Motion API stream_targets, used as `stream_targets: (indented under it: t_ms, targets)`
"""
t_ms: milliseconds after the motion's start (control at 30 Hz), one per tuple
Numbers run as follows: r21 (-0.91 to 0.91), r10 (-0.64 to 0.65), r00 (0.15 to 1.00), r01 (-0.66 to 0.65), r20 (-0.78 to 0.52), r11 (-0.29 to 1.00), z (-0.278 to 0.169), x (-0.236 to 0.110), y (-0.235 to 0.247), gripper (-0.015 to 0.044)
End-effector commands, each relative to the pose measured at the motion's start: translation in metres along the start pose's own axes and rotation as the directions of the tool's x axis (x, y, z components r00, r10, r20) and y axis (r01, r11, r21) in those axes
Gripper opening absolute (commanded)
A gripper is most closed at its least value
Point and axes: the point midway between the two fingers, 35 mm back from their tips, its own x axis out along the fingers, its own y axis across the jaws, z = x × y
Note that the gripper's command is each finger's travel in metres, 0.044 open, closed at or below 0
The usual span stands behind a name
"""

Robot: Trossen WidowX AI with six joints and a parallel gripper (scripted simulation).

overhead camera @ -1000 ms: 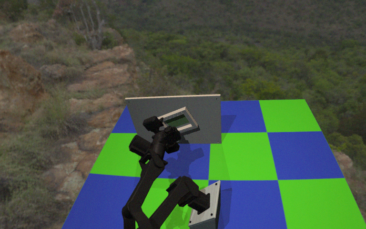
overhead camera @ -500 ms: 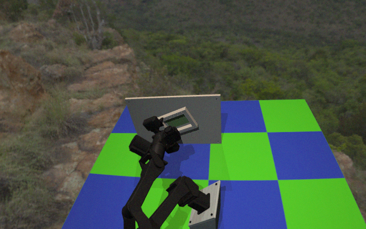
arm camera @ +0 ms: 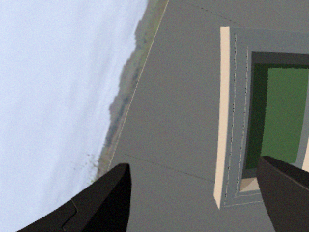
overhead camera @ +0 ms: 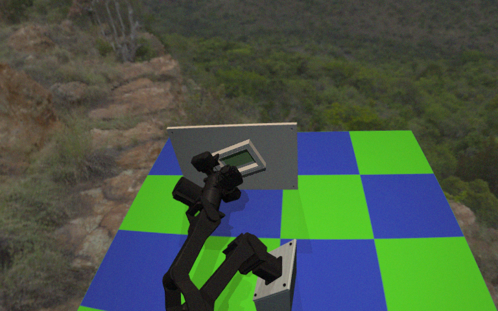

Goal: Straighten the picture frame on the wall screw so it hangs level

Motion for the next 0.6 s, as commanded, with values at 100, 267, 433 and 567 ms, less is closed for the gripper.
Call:
stream_targets:
  t_ms: [100,267,433,567]
  targets:
    - [0.004,0.001,1.000,-0.001,0.003,1.000,0.001,0.000,0.000,0.0260]
    - [0.003,0.003,1.000,-0.003,0.000,1.000,-0.012,0.008,-0.018,0.0260]
    - [0.008,0.003,1.000,-0.003,0.003,1.000,-0.031,0.008,-0.046,0.0260]
    - [0.009,0.002,1.000,-0.002,0.003,1.000,-0.034,0.007,-0.050,0.0260]
